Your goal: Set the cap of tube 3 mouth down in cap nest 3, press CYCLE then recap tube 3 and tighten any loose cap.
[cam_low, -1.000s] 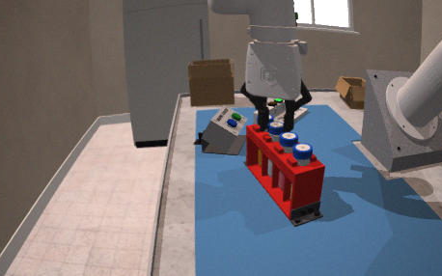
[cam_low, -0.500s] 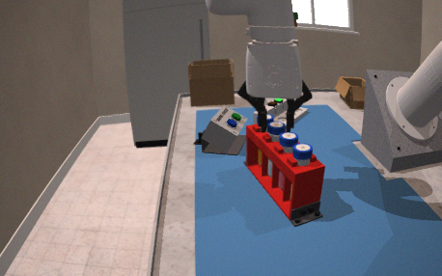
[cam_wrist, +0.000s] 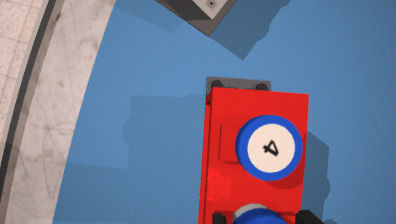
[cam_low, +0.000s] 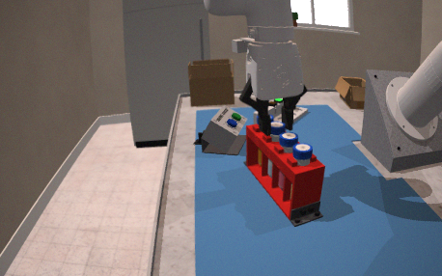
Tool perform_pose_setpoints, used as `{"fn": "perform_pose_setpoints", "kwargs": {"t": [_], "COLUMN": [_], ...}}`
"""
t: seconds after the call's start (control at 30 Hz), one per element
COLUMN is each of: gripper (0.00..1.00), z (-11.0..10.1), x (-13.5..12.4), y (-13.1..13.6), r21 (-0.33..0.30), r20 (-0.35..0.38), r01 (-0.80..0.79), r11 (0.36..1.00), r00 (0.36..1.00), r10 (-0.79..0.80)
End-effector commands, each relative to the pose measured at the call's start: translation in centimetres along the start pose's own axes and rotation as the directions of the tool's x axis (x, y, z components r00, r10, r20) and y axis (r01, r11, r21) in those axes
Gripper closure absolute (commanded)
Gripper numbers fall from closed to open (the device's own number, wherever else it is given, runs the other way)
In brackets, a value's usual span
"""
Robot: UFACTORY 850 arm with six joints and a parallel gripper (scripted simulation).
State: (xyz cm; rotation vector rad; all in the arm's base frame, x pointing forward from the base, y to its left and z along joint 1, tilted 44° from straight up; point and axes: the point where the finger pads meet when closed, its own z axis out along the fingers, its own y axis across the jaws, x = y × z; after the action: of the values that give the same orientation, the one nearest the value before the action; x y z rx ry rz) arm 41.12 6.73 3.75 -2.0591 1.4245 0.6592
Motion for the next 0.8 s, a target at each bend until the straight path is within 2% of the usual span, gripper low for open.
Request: {"fn": "perform_pose_setpoints", "kwargs": {"t": [0.0, 0.1, 0.17, 0.23, 0.27, 0.3, 0.33, 0.37, 0.6, 0.63, 0.77], "gripper": [0.54, 0.54, 0.54, 0.54, 0.54, 0.54, 0.54, 0.54, 0.54, 1.00, 1.00], "z": [-0.05, -0.05, -0.05, -0.05, -0.05, -0.05, -0.05, -0.05, -0.05, -0.05, -0.04], "x": [0.03, 0.03, 0.03, 0.03, 0.03, 0.03, 0.03, 0.03, 0.03, 0.03, 0.03], "y": [-0.05, -0.05, -0.05, -0.05, -0.05, -0.05, -0.05, -0.05, -0.05, -0.05, -0.05], "r21": [0.033, 0.032, 0.032, 0.029, 0.029, 0.028, 0.028, 0.026, 0.026, 0.026, 0.026], "r20": [-0.007, -0.012, -0.012, -0.017, -0.017, -0.020, -0.020, -0.022, -0.022, -0.022, -0.022], "r01": [0.235, 0.393, 0.393, 0.540, 0.540, 0.609, 0.609, 0.663, 0.663, 0.663, 0.663], "r11": [0.971, 0.919, 0.919, 0.841, 0.841, 0.793, 0.793, 0.748, 0.748, 0.748, 0.748], "r00": [0.972, 0.919, 0.919, 0.841, 0.841, 0.793, 0.793, 0.748, 0.748, 0.748, 0.748], "r10": [-0.235, -0.393, -0.393, -0.540, -0.540, -0.608, -0.608, -0.663, -0.663, -0.663, -0.663]}}
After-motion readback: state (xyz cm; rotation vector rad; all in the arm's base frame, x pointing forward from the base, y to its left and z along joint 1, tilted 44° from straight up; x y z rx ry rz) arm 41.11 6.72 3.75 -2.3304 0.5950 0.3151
